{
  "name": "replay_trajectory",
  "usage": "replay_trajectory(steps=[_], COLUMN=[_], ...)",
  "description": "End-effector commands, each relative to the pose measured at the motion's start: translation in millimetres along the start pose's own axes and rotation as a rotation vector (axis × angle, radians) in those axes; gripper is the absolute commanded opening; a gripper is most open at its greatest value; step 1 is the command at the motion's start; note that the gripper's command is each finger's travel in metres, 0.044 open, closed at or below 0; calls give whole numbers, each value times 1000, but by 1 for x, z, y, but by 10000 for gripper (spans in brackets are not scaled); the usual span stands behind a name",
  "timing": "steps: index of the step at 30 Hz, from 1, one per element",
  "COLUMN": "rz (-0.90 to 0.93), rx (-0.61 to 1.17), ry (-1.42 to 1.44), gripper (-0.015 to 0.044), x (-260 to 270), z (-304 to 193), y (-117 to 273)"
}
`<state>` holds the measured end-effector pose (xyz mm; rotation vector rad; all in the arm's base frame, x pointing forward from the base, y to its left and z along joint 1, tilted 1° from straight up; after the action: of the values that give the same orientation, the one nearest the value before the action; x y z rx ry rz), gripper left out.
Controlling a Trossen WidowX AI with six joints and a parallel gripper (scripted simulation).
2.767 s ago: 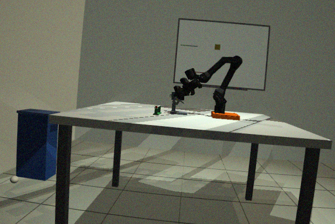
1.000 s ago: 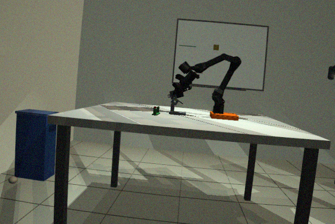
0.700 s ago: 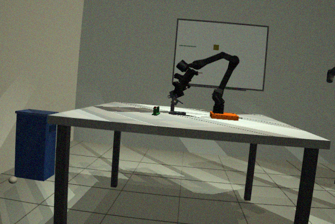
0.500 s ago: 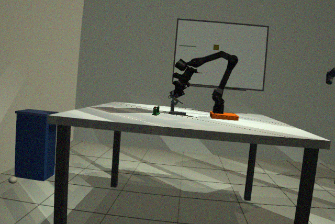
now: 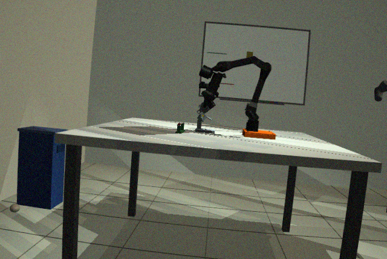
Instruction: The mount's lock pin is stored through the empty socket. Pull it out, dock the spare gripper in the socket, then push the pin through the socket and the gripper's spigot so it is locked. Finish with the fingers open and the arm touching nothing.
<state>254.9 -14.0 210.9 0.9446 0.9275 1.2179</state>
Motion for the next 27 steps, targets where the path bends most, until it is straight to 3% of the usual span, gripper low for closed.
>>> replay_trajectory(steps=[1, 27], rz=[20, 112], rx=[31, 344], ry=[31, 201], gripper=[0, 0], x=[5, 30], z=[4, -1], y=[9, 56])
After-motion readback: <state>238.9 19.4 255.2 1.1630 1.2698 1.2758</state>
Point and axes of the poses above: the point midway between the two fingers, 35 mm back from their tips, its own y axis back along the fingers, its own x axis across the jaws, z = x × y, the point moved 7 cm from there along y, back along the fingers, and after that the axes turned 1 degree about -y, right-handed, at the moved point
